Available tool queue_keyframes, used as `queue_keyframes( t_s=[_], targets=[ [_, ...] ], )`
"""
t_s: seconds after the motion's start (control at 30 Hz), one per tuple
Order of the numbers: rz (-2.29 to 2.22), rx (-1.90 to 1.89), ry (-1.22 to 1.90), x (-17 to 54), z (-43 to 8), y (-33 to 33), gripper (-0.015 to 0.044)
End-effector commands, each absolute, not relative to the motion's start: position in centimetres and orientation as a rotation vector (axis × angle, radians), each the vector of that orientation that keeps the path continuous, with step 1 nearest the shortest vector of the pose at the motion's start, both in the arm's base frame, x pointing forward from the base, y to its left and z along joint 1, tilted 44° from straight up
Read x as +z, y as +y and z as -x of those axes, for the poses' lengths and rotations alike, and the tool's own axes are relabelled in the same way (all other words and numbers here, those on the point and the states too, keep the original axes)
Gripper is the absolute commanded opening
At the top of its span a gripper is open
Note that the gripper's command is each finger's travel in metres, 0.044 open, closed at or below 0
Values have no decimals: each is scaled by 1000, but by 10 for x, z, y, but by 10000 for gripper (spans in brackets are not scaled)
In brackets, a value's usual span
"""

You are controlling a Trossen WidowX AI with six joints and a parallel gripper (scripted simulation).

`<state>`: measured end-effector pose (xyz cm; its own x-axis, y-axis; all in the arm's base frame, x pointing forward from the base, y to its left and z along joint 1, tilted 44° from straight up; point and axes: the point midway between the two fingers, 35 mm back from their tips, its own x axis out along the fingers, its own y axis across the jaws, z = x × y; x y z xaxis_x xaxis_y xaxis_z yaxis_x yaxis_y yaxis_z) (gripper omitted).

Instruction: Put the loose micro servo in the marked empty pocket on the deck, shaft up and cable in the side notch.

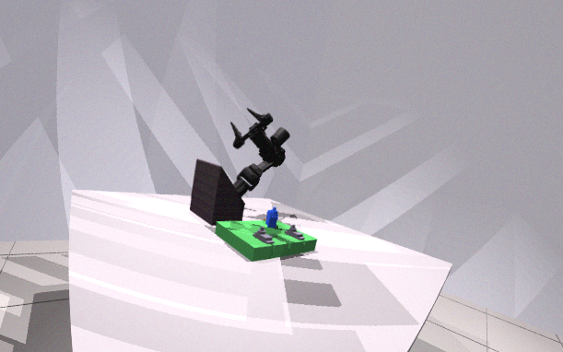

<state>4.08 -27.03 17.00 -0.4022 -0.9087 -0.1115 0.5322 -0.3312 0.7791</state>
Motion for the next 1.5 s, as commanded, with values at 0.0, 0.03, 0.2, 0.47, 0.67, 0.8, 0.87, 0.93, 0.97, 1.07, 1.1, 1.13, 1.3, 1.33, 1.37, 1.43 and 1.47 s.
queue_keyframes(
  t_s=[0.0, 0.03, 0.2, 0.47, 0.67, 0.8, 0.87, 0.93, 0.97, 1.07, 1.1, 1.13, 1.3, 1.33, 1.37, 1.43, 1.47],
  targets=[
    [-685, -1878, -819, 170, -41, -271, 426],
    [-685, -1876, -806, 169, -43, -271, 440],
    [-691, -1852, -651, 160, -57, -275, 440],
    [-701, -1779, -343, 140, -86, -278, 440],
    [-706, -1704, -119, 122, -106, -276, 440],
    [-710, -1645, 26, 111, -118, -271, 440],
    [-712, -1613, 97, 105, -124, -268, 440],
    [-714, -1579, 167, 99, -130, -265, 440],
    [-715, -1562, 202, 96, -133, -263, 440],
    [-718, -1507, 304, 87, -141, -257, 440],
    [-719, -1487, 338, 84, -143, -254, 440],
    [-721, -1468, 371, 81, -146, -252, 440],
    [-727, -1366, 536, 67, -156, -238, 440],
    [-728, -1344, 568, 64, -158, -234, 440],
    [-730, -1322, 600, 62, -160, -231, 440],
    [-733, -1277, 662, 56, -163, -224, 440],
    [-735, -1254, 692, 54, -164, -221, 440]
  ],
)
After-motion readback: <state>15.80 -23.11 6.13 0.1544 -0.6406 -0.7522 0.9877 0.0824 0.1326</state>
